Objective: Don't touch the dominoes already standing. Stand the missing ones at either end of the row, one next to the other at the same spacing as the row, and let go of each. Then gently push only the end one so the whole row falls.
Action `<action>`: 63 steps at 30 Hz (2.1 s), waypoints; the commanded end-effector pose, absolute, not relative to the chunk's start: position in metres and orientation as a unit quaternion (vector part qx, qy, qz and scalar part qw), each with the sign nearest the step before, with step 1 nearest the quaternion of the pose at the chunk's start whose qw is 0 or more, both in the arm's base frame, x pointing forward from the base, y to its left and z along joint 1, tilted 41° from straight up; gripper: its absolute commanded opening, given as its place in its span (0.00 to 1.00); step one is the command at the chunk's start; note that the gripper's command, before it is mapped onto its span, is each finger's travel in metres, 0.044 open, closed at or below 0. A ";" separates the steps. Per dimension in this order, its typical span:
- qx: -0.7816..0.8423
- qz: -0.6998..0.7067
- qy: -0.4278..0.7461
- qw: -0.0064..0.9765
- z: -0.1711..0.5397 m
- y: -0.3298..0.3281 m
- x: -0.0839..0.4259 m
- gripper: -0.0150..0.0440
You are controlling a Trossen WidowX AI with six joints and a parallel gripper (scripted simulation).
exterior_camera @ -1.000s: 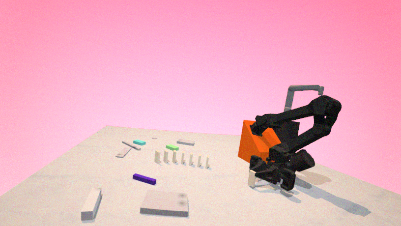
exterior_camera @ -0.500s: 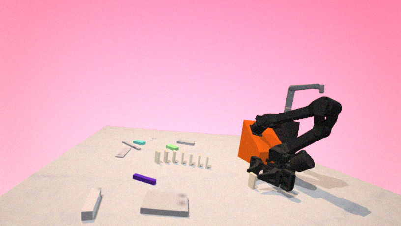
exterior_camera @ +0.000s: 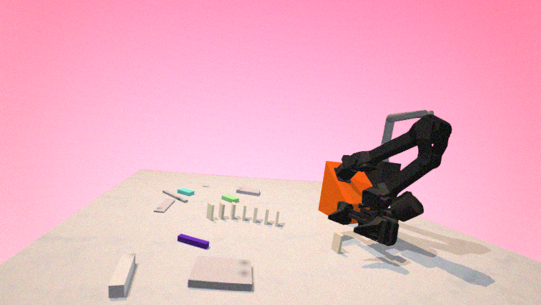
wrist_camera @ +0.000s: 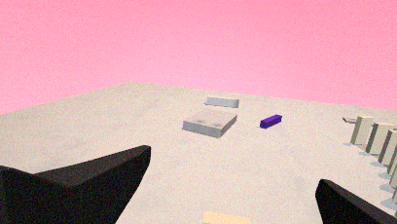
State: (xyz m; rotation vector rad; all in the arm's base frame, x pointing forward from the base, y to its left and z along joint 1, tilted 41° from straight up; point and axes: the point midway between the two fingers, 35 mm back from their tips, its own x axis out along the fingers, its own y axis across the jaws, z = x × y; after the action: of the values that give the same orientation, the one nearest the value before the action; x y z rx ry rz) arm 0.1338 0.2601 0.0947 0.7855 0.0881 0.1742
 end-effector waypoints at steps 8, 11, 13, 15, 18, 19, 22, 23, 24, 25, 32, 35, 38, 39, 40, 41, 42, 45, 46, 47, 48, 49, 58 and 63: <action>0.349 0.099 0.054 0.930 0.115 0.260 0.158 1.00; 0.304 0.121 0.074 0.942 0.123 0.279 0.187 1.00; 0.272 0.137 0.094 0.948 0.127 0.288 0.206 1.00; 0.235 0.152 0.115 0.953 0.124 0.293 0.214 1.00; 0.162 0.187 0.182 0.952 0.114 0.301 0.229 1.00; 0.138 0.199 0.211 0.947 0.110 0.301 0.233 1.00; 0.091 0.234 0.309 0.917 0.097 0.297 0.240 1.00; 0.083 0.244 0.344 0.903 0.094 0.294 0.240 1.00; 0.079 0.255 0.378 0.887 0.092 0.290 0.239 1.00; 0.090 0.273 0.393 0.874 0.099 0.291 0.241 1.00; 0.097 0.296 0.493 0.813 0.101 0.273 0.228 1.00; 0.118 0.316 0.531 0.777 0.113 0.266 0.221 1.00; 0.132 0.320 0.569 0.746 0.118 0.256 0.211 1.00; 0.137 0.321 0.582 0.735 0.120 0.253 0.208 1.00; 0.143 0.323 0.594 0.723 0.123 0.250 0.204 1.00; 0.149 0.324 0.605 0.712 0.125 0.247 0.200 1.00; 0.150 0.321 0.613 0.706 0.125 0.245 0.197 1.00; 0.156 0.318 0.628 0.692 0.127 0.241 0.192 1.00; 0.159 0.318 0.634 0.687 0.128 0.239 0.190 1.00; 0.162 0.318 0.639 0.681 0.130 0.238 0.188 1.00; 0.166 0.317 0.645 0.675 0.131 0.236 0.186 1.00; 0.169 0.317 0.652 0.668 0.133 0.234 0.183 1.00; 0.188 0.314 0.678 0.637 0.141 0.227 0.172 1.00; 0.188 0.314 0.678 0.637 0.141 0.227 0.172 1.00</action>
State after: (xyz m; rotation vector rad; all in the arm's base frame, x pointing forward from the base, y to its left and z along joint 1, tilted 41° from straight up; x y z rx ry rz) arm 0.1801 0.2305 0.1258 0.3832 1.5017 0.6852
